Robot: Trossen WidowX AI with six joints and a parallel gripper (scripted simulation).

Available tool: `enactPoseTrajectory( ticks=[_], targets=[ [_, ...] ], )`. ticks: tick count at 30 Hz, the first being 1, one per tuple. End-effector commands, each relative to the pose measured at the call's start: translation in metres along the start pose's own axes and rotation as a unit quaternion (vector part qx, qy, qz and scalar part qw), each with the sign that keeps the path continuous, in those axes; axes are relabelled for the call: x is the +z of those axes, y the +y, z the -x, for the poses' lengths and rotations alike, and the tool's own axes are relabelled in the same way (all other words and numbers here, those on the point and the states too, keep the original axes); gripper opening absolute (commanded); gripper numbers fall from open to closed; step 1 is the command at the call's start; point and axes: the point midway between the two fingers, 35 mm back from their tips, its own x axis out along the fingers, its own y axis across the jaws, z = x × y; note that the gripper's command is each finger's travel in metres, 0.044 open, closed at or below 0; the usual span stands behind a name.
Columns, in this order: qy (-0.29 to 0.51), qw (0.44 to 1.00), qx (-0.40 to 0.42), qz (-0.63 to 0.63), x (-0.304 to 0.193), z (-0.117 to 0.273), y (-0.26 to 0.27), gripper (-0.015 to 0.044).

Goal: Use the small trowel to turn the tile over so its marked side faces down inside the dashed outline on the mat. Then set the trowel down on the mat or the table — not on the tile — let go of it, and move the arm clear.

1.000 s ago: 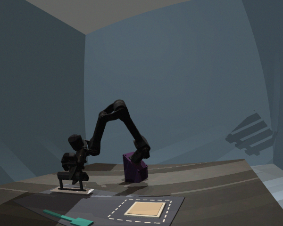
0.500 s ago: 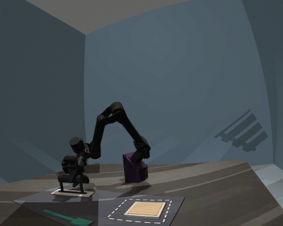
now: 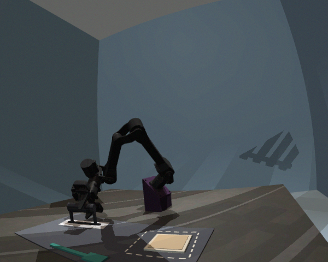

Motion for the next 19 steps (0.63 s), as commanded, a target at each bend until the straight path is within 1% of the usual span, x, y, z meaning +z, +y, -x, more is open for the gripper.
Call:
enactPoseTrajectory(
  ticks=[1,19],
  targets=[
    [-0.003,1.000,-0.002,-0.002,0.002,0.003,-0.001,0.0300],
    [-0.005,1.000,-0.008,0.001,0.006,0.041,-0.002,0.0300]
  ],
)
